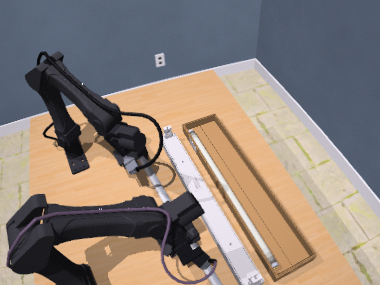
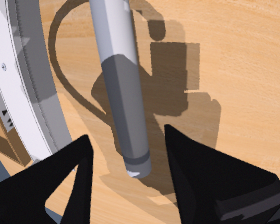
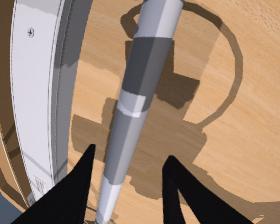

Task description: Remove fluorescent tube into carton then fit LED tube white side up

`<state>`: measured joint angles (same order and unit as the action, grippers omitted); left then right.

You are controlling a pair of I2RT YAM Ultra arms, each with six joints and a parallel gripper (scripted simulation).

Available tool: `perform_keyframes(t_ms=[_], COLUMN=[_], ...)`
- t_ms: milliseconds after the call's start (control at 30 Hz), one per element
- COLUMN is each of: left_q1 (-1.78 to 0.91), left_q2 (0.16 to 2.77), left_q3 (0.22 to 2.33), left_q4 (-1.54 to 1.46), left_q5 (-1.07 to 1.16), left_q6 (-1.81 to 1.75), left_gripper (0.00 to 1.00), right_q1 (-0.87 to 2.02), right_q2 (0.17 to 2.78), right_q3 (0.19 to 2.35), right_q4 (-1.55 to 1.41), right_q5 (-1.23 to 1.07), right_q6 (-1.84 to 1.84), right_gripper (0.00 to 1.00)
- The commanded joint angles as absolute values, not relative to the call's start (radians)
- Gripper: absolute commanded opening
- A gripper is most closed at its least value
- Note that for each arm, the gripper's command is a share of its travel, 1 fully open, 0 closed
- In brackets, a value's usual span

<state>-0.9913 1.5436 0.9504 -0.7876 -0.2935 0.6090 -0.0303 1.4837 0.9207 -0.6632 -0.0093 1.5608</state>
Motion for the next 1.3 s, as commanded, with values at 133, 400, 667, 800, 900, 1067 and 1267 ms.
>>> perform_keyframes(t_ms=[133, 400, 667, 800, 900, 1067, 1267], left_q1=[-0.961, -0.942, -0.946, -0.952, -0.946, -0.944, -0.944], left_q2=[1.592, 1.621, 1.6, 1.612, 1.607, 1.616, 1.616], left_q3=[0.898, 0.868, 0.908, 0.87, 0.863, 0.863, 0.863], left_q4=[-0.662, -0.584, -0.58, -0.613, -0.6, -0.6, -0.6], left_q5=[-0.274, -0.268, -0.267, -0.274, -0.272, -0.274, -0.274], left_q6=[0.65, 0.672, 0.67, 0.668, 0.667, 0.667, 0.667], left_gripper=[0.49, 0.49, 0.49, 0.49, 0.11, 0.11, 0.11], right_q1=[-0.021, -0.025, -0.03, -0.031, -0.032, -0.032, -0.032], right_q2=[1.546, 1.587, 1.62, 1.595, 1.593, 1.587, 1.587], right_q3=[0.885, 0.859, 0.875, 0.882, 0.883, 0.882, 0.882], right_q4=[-0.558, -0.484, -0.447, -0.44, -0.445, -0.449, -0.449], right_q5=[0.008, 0.011, 0.013, 0.014, 0.014, 0.014, 0.014], right_q6=[1.55, 1.548, 1.547, 1.547, 1.547, 1.547, 1.547], right_gripper=[0.49, 0.49, 0.49, 0.49, 0.49, 0.49, 0.49])
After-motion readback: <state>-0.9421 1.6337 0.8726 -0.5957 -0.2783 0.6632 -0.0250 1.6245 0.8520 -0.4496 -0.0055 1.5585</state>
